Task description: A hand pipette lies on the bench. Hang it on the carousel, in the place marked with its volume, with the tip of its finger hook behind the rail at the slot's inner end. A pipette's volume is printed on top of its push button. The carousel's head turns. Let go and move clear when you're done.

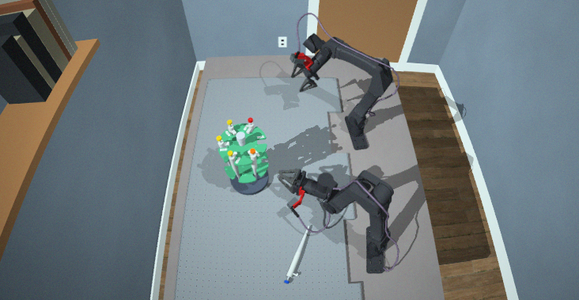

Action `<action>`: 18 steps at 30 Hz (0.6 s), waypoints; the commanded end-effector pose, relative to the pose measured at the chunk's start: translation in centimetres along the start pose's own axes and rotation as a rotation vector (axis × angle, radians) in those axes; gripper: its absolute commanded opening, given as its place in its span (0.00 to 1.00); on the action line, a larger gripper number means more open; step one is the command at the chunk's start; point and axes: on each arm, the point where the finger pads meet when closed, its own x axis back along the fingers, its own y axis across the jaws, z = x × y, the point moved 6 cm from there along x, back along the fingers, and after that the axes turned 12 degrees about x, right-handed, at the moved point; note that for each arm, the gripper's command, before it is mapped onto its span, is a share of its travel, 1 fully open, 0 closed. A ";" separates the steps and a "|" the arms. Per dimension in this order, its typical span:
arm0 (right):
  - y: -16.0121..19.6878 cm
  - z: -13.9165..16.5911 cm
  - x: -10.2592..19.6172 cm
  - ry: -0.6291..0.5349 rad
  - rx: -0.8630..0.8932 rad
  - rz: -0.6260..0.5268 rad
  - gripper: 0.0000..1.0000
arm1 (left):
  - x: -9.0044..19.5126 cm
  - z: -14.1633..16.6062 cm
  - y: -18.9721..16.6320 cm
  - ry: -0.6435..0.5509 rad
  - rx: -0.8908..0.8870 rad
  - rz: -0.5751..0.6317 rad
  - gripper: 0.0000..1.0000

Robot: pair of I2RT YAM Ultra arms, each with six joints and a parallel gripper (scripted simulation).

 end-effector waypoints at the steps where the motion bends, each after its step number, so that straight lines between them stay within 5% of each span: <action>1: -0.5 -0.8 0.6 -0.033 0.022 0.022 1.00 | -1.4 -0.1 -0.2 -0.001 -0.012 0.001 0.49; 18: -0.5 -0.8 0.6 -0.033 0.022 0.022 1.00 | -3.9 -0.1 -0.2 -0.001 -0.012 0.002 0.49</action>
